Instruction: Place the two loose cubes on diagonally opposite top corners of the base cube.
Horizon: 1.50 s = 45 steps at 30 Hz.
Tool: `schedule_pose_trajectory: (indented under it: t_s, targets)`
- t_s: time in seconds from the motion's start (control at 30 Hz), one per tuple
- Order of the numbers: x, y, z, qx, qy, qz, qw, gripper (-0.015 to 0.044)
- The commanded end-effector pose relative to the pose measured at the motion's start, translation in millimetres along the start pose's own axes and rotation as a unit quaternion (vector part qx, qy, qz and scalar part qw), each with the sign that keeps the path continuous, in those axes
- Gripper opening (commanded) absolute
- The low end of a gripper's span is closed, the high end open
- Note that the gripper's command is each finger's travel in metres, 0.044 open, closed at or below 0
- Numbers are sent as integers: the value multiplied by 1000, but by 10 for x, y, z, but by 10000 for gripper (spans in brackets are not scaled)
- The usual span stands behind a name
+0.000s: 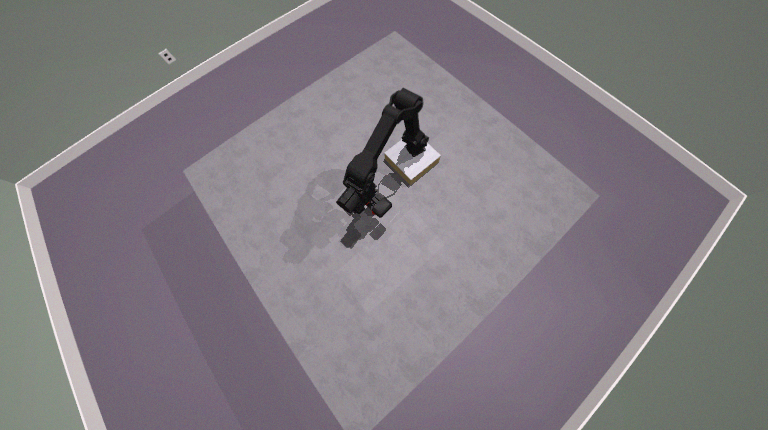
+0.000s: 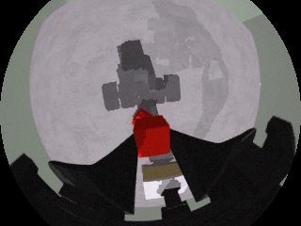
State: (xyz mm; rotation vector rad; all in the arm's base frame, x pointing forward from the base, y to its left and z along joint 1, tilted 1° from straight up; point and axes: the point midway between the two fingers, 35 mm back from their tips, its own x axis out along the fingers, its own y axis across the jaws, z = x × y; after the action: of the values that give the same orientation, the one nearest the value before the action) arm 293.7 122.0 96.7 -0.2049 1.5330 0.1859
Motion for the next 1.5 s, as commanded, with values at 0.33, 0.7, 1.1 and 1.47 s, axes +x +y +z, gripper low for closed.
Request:
schedule_pose_trajectory:
  t_s: [0.33, 0.7, 1.1, 1.47]
  targets:
    - [146, 113, 57, -19, 0, 2, 1000, 105]
    - [313, 112, 41, -12, -2, 4, 1000, 105]
    - [506, 117, 55, -20, 0, 2, 1000, 105]
    - [609, 118, 57, -25, 1, 0, 1000, 105]
